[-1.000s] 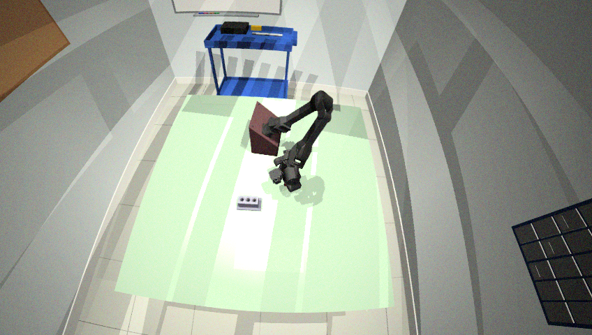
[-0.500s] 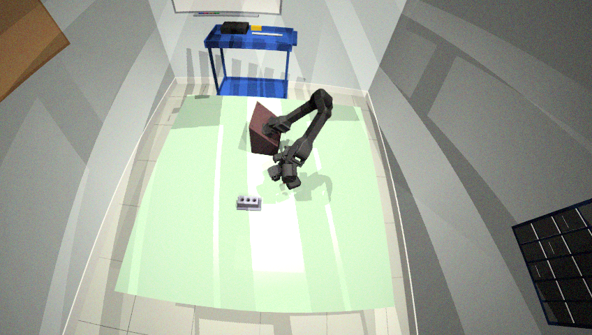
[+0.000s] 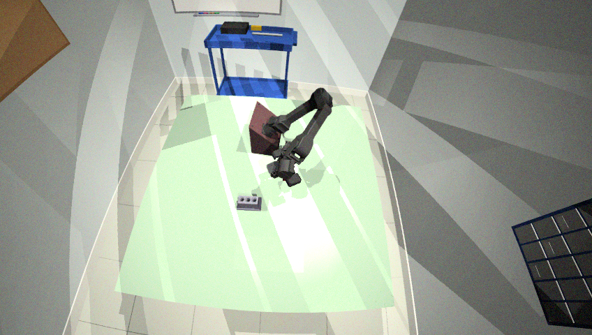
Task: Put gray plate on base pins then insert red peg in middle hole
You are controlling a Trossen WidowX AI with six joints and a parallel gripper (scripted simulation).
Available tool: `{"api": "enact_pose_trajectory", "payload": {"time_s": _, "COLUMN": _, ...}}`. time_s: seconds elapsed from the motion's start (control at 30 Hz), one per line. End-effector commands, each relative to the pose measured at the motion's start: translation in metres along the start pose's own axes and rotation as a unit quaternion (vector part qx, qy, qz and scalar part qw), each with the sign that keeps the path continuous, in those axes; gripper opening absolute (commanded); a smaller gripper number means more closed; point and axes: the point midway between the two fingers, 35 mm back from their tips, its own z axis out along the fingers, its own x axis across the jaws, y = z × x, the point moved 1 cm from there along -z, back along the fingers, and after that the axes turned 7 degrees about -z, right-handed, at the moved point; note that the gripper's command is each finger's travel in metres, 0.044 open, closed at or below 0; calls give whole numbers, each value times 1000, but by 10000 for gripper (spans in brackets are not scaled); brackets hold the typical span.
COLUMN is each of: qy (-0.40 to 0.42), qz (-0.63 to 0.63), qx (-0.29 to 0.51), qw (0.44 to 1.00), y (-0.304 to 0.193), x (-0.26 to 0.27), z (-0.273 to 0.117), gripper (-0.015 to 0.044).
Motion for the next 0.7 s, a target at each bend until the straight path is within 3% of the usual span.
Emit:
{"api": "enact_pose_trajectory", "payload": {"time_s": 0.0, "qy": -2, "qz": 0, "qx": -1, "qw": 1000, "y": 8, "x": 2, "z": 0, "gripper": 0}}
{"api": "enact_pose_trajectory", "payload": {"time_s": 0.67, "qy": -3, "qz": -2, "qx": -4, "qw": 1000, "y": 64, "x": 15, "z": -5, "gripper": 0}}
